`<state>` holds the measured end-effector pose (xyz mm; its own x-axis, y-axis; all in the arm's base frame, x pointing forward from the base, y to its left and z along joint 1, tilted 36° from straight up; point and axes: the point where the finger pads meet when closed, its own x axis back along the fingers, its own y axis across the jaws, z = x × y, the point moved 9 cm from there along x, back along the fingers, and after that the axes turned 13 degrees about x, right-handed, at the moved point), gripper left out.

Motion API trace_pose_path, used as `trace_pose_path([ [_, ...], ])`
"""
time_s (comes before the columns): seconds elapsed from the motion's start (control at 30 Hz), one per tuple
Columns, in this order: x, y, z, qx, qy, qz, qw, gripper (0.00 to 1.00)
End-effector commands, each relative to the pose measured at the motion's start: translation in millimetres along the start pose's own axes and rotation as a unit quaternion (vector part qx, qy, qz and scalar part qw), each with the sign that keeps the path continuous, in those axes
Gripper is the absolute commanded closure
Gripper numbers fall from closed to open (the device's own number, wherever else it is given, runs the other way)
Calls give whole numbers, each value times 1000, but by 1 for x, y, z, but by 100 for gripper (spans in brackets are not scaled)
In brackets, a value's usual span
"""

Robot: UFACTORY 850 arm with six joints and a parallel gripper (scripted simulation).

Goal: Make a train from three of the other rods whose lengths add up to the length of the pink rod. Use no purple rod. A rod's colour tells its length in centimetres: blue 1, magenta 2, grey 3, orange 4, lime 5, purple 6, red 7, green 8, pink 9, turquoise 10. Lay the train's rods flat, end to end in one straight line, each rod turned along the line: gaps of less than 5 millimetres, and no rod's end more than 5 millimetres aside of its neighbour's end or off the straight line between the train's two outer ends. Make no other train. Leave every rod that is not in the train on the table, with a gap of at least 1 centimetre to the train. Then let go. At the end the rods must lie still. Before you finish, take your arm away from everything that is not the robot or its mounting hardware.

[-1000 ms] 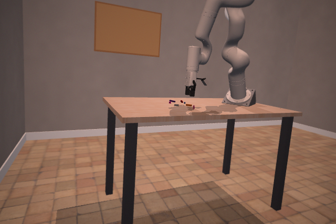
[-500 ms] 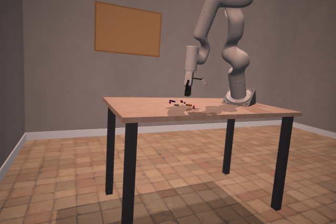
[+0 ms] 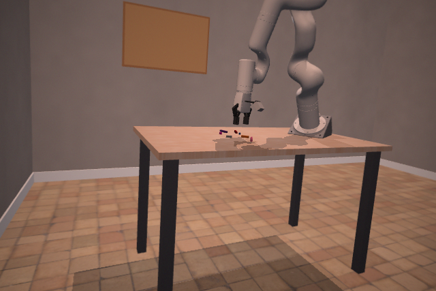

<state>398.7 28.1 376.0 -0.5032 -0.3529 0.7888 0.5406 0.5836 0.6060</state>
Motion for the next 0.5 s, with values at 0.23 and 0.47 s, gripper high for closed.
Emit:
trace_pose_path([
  [0.23, -1, 13, -10, -193, 3, 17, 981, 0],
  [0.47, -1, 15, -12, -235, 2, 17, 972, 0],
])
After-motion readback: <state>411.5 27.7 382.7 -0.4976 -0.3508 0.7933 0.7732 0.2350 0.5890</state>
